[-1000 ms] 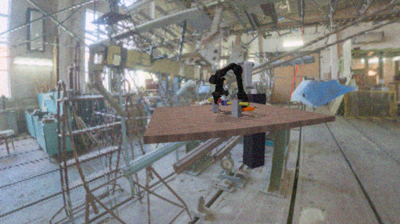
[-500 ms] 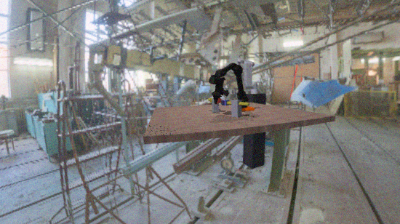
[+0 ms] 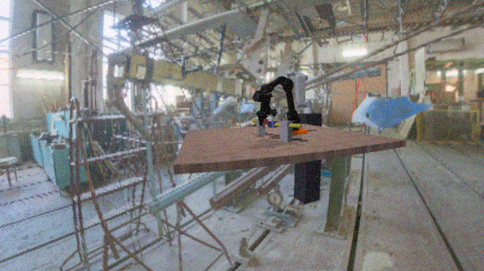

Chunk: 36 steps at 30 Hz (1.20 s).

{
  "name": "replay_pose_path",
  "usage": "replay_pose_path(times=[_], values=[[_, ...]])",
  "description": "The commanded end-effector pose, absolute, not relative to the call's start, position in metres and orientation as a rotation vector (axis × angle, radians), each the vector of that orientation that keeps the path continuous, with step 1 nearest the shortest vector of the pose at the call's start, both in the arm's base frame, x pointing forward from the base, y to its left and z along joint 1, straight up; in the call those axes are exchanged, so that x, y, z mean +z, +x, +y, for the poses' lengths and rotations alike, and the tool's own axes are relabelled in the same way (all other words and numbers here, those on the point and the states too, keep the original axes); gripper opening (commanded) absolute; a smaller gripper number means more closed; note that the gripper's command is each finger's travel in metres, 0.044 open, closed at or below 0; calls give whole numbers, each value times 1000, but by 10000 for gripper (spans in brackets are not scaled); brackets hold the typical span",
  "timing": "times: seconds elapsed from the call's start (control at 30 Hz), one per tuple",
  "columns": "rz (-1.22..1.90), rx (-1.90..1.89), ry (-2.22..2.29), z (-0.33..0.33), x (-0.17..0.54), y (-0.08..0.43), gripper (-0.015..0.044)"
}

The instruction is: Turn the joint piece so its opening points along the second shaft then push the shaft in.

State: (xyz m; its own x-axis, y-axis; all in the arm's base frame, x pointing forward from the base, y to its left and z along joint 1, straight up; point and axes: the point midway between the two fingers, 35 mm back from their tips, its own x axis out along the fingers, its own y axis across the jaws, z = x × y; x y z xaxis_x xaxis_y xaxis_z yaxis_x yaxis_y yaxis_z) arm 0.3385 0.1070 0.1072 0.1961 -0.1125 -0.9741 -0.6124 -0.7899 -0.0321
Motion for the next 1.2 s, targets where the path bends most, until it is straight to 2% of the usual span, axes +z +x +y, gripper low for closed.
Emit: replay_pose_path(times=[0.0, 1.13, 1.17], values=[[681, 1631, -2064, 107, 105, 339, 182], [681, 1631, -2064, 107, 105, 339, 182], [677, 1624, -2063, 107, 107, 339, 156]])
